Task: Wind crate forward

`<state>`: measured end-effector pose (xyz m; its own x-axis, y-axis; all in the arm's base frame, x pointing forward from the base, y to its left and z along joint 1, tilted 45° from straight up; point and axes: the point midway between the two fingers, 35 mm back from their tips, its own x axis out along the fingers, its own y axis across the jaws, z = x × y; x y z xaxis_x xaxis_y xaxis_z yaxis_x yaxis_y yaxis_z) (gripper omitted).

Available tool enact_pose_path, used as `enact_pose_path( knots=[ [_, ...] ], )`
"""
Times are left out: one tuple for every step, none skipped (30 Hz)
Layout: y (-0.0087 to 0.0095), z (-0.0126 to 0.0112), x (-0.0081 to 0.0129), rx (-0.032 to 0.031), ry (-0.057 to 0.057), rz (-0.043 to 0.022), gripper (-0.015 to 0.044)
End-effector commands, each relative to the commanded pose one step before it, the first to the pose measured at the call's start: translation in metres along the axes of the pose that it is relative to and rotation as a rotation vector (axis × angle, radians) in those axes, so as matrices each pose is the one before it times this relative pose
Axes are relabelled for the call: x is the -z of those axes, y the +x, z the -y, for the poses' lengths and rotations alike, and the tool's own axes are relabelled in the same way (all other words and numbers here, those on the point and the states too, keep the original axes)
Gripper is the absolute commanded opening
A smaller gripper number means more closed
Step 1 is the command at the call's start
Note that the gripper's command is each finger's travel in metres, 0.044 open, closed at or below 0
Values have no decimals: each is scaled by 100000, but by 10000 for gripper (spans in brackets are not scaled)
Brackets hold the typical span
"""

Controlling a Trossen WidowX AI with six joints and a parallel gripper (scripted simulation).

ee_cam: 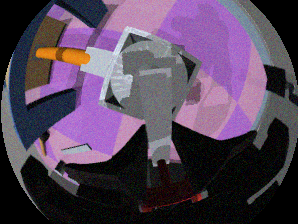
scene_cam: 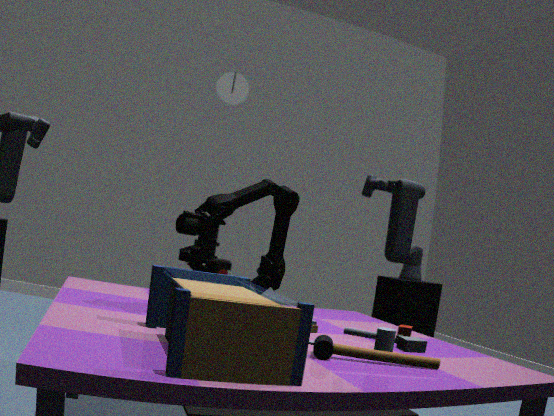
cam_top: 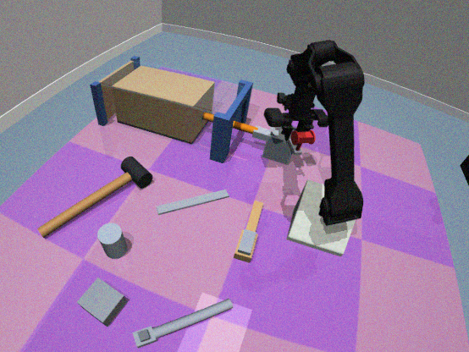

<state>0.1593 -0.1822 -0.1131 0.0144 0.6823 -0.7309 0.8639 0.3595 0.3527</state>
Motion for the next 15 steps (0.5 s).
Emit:
enact_pose_path(
  knots=[
    [-29, 6, -4, 79, -31, 0, 6],
    [0, 0, 0, 0, 0, 0, 0],
    [0, 0, 0, 0, 0, 0, 0],
    [0, 0, 0, 0, 0, 0, 0],
    [0, 0, 0, 0, 0, 0, 0],
    [0, 0, 0, 0, 0, 0, 0],
    [0, 0, 0, 0, 0, 0, 0],
    [-21, -6, -18, 176, -2, -515, 0],
    [-22, -12, -32, 164, -5, -484, 0],
    [-9, -4, -10, 49, -2, -146, 0],
    [-26, -11, -29, 148, -5, -438, 0],
    [-44, -18, -47, 247, -10, -731, 0],
    [-56, -24, -59, 315, -13, -932, 0],
    [-58, -24, -57, 298, -25, -931, 0],
    [-59, -25, -55, 299, -26, -936, 0]
  ],
)
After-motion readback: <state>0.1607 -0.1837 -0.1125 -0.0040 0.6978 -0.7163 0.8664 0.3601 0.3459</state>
